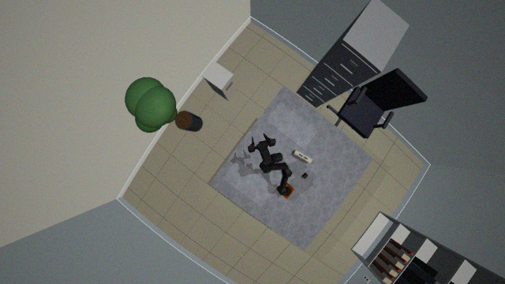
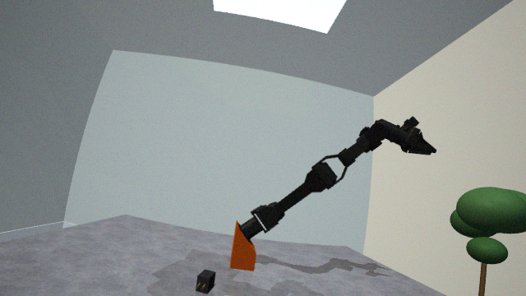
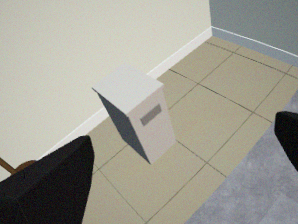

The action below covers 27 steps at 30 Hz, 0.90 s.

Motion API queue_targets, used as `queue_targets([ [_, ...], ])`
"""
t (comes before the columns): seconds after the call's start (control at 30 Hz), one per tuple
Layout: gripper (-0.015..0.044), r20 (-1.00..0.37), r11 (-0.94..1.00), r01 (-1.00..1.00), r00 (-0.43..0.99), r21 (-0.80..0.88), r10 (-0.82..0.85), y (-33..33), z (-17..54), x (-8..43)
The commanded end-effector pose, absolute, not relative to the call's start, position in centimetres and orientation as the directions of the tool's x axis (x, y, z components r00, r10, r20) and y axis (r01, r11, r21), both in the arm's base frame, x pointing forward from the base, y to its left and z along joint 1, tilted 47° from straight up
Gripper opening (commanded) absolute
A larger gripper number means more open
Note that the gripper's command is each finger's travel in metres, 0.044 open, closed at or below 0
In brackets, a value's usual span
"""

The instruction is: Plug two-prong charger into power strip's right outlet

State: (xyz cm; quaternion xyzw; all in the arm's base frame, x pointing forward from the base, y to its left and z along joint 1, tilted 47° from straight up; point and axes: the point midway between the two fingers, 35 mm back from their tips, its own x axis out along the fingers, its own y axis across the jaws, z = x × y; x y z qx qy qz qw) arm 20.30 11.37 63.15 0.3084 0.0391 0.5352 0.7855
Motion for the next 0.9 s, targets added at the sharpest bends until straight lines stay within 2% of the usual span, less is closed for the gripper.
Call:
queue_targets([
  [0.0, 0.0426, 0.270, 0.238, -0.817, 0.424, 0.525, 0.864, 11.4, 63.2, 20.2],
  [0.03, 0.0440, 0.272, 0.240, -0.820, 0.426, 0.520, 0.863, 11.3, 63.3, 20.1],
  [0.27, 0.0440, 0.339, 0.299, -0.862, 0.448, 0.409, 0.828, 10.9, 65.0, 16.6],
  [0.87, 0.0440, 0.476, 0.489, -0.832, 0.553, 0.263, 0.684, 8.6, 67.9, 12.6],
])
